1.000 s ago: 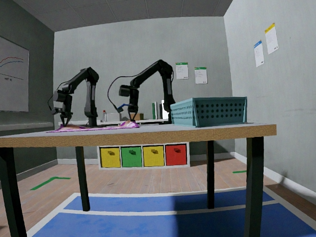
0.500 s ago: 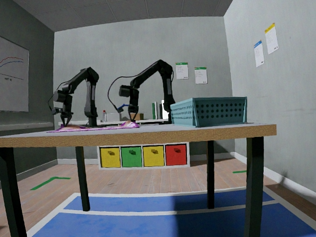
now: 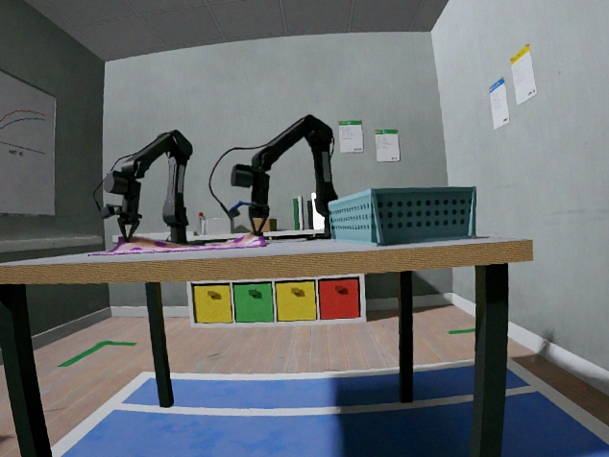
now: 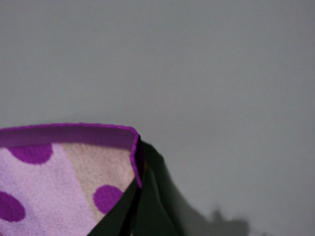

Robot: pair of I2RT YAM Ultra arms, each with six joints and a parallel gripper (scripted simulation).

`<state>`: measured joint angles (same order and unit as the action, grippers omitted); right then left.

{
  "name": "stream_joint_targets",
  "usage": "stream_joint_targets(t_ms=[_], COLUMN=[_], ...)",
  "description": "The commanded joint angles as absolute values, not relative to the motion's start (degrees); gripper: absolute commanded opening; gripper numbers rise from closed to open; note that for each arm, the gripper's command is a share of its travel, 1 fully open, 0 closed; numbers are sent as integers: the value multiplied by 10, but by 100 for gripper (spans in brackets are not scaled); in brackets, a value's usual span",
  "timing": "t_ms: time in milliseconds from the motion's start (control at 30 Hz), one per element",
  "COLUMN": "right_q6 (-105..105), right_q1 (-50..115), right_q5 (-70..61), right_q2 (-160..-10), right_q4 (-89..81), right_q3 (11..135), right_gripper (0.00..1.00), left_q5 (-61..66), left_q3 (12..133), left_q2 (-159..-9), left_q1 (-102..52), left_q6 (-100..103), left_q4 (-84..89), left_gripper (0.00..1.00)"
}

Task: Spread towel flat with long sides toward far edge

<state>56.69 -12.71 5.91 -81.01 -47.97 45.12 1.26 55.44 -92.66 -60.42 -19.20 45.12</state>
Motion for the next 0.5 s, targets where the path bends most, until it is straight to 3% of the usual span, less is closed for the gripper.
stream_joint_targets(t_ms=[0,467], right_q6=[552,518], right_q1=[-122,-117], right_q5=[70,75], right_q2=[-782,-719], right_q4=[-497,-528], right_q3=[448,426], right_gripper=[0,0], left_q5=[22,36], left_q3=[581,619], left_q2=[-908,-932], left_q1=[-582,-509], left_q6=[-216,-265], left_q4=[460,477], left_gripper=[0,0])
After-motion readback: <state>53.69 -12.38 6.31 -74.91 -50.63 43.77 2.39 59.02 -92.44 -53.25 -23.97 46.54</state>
